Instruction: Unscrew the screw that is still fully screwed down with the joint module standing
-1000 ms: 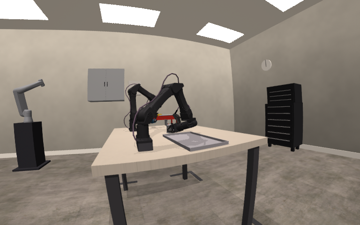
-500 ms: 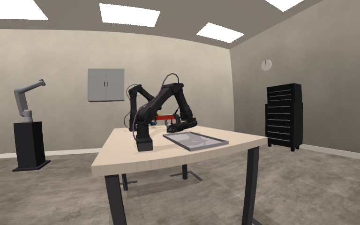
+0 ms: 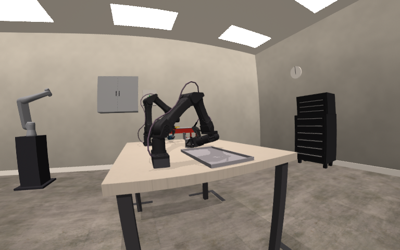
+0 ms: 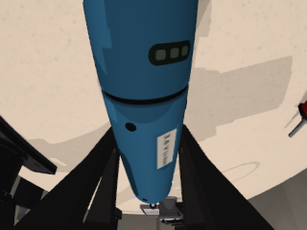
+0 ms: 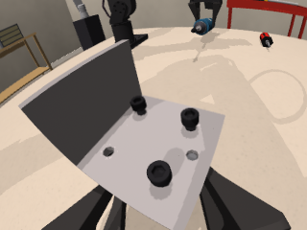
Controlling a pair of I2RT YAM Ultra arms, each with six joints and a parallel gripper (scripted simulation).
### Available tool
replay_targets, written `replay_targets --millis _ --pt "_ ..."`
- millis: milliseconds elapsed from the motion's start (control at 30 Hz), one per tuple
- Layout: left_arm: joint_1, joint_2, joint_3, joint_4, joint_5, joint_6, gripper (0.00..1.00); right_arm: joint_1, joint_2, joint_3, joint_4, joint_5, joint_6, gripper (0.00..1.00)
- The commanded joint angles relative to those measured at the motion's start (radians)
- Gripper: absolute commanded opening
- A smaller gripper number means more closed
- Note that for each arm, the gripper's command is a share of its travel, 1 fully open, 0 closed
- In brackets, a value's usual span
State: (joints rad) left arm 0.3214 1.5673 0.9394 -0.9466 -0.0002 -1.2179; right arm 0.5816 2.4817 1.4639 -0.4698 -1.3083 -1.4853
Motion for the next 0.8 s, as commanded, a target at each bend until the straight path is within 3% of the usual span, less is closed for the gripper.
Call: replay_targets --millis 0,367,633,767 --pt "-0.001 -0.004 0.004 0.003 0.0 -0.003 0.42 0.008 -0.002 0.028 -0.013 -0.03 -0.008 0.59" --pt "-0.006 0.02 -0.038 0.047 0.002 -0.009 0.42 0.008 -0.002 0.028 -0.013 -0.03 -0.008 0.59" --pt "-0.005 -0.008 -0.005 0.058 0.003 -0.008 0.42 0.008 -0.002 0.028 -0.013 -0.03 -0.008 0.59" --pt "-0.006 0.024 -0.052 0.071 0.002 -0.009 0.42 0.008 -0.002 0.028 -0.013 -0.03 -0.008 0.59"
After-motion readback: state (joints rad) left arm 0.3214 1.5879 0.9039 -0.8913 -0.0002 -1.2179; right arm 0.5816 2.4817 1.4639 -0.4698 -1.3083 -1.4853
